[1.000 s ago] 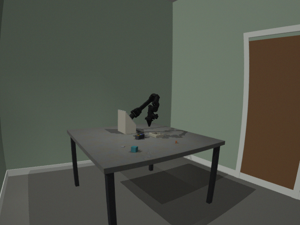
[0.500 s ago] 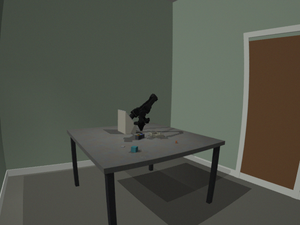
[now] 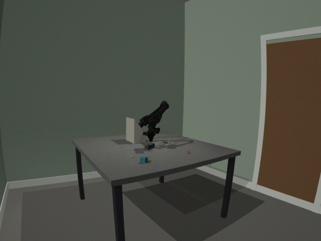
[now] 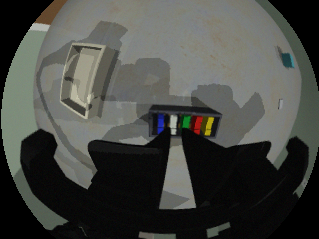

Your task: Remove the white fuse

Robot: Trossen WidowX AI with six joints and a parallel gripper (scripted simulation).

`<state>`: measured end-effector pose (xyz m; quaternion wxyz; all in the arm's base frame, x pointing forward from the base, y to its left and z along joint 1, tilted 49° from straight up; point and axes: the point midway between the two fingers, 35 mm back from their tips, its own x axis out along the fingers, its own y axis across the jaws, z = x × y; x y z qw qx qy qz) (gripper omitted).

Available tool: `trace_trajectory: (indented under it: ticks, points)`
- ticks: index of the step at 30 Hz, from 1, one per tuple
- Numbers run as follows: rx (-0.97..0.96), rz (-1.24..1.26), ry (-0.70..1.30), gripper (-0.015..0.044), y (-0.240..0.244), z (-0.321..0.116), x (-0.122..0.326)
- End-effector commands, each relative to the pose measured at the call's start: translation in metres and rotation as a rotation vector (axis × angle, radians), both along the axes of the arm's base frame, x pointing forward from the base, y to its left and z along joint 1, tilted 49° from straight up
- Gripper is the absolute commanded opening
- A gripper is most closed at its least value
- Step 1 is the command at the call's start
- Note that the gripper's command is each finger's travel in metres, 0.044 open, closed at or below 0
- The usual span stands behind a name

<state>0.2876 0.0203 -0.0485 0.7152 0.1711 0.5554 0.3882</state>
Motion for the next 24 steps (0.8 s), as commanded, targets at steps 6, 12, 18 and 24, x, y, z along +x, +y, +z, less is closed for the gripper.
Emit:
trace_trajectory:
  ticks: [6, 12, 18, 24]
  points:
    - [0.009, -0.003, 0.011, 0.0063, 0.009, -0.008, -0.001]
    - [0.01, -0.003, 0.011, 0.0063, 0.013, -0.011, -0.001]
    - [0.01, -0.003, 0.011, 0.0063, 0.015, -0.013, -0.001]
    - [0.01, -0.003, 0.011, 0.0063, 0.015, -0.013, -0.001]
